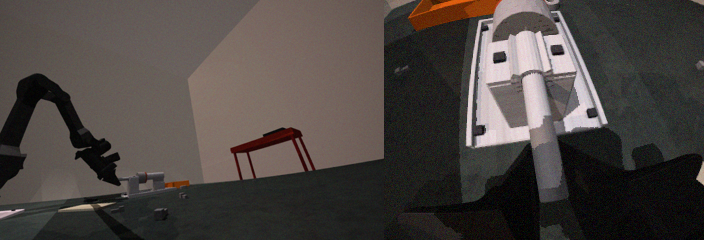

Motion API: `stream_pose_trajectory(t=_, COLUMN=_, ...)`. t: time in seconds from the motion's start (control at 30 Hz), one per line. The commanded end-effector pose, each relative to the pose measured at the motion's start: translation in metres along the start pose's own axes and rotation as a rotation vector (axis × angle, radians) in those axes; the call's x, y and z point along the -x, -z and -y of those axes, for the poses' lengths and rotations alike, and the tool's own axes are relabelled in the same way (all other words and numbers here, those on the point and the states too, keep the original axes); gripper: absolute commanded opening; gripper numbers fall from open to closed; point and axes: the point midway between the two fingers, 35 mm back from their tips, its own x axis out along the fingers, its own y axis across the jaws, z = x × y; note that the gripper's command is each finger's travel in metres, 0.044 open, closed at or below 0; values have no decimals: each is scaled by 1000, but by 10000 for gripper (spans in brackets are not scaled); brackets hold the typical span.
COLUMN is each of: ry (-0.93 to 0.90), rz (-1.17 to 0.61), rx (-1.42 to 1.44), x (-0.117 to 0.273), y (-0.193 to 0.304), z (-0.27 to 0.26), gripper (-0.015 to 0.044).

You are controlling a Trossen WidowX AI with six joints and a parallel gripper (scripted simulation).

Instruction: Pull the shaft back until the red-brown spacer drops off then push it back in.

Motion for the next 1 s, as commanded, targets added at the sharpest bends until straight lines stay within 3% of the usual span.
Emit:
stream_pose_trajectory(t=0.0, ry=3, rz=1, rx=-3, x=1, y=0, z=1, gripper=0)
stream_pose_trajectory(t=0.97, ry=3, rz=1, rx=-3, x=3, y=3, z=1, gripper=0)
